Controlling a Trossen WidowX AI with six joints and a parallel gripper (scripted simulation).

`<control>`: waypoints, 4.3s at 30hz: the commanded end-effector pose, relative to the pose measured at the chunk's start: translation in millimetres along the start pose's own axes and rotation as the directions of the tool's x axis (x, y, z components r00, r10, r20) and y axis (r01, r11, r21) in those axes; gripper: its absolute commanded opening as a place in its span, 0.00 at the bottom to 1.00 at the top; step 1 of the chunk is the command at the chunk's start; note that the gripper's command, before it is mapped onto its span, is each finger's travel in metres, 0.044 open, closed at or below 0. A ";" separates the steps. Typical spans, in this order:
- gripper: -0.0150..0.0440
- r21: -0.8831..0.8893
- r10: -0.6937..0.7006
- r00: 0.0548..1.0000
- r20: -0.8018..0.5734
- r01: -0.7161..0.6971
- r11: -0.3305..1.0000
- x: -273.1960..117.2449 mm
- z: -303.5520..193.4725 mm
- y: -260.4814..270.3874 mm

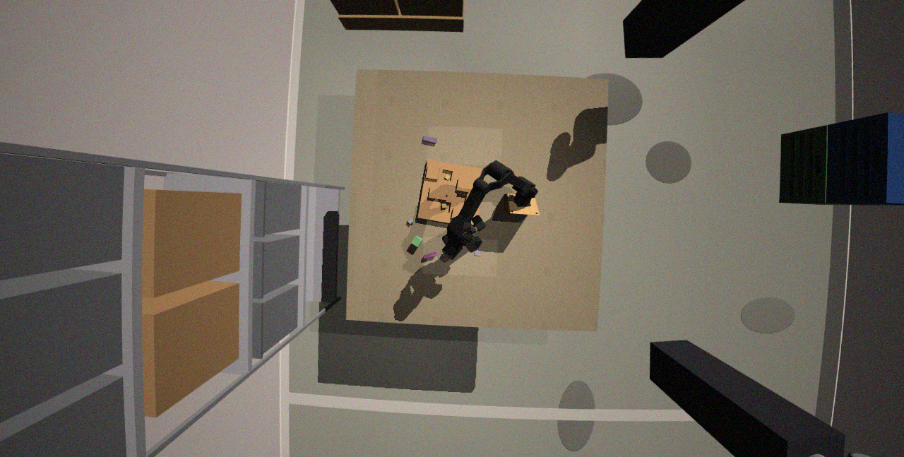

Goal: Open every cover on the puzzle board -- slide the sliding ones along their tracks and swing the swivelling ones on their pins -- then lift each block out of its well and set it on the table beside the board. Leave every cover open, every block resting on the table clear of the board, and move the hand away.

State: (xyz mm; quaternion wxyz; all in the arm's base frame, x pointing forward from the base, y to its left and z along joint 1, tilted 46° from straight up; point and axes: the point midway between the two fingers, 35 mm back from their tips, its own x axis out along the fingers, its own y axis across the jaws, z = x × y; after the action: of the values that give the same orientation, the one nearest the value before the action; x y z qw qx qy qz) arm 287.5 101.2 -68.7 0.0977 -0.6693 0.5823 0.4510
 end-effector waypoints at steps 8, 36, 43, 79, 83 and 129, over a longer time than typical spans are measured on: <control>0.39 0.007 0.004 1.000 -0.001 -0.004 1.000 4.0 43.5 -10.1; 0.39 0.010 0.007 1.000 -0.006 -0.007 1.000 37.5 72.8 -17.2; 0.39 0.010 0.007 1.000 -0.006 -0.007 1.000 49.2 72.6 -17.8; 0.39 0.011 0.009 1.000 -0.010 -0.009 1.000 108.1 71.1 -13.8; 0.39 0.011 0.010 1.000 -0.011 -0.010 1.000 114.4 70.9 -12.6; 0.87 0.008 0.008 1.000 -0.005 -0.008 1.000 36.0 69.5 -14.2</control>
State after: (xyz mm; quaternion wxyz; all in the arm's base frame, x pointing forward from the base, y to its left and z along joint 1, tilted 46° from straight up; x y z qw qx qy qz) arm 261.1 125.9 -143.7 0.0950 -0.6694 0.5856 0.4472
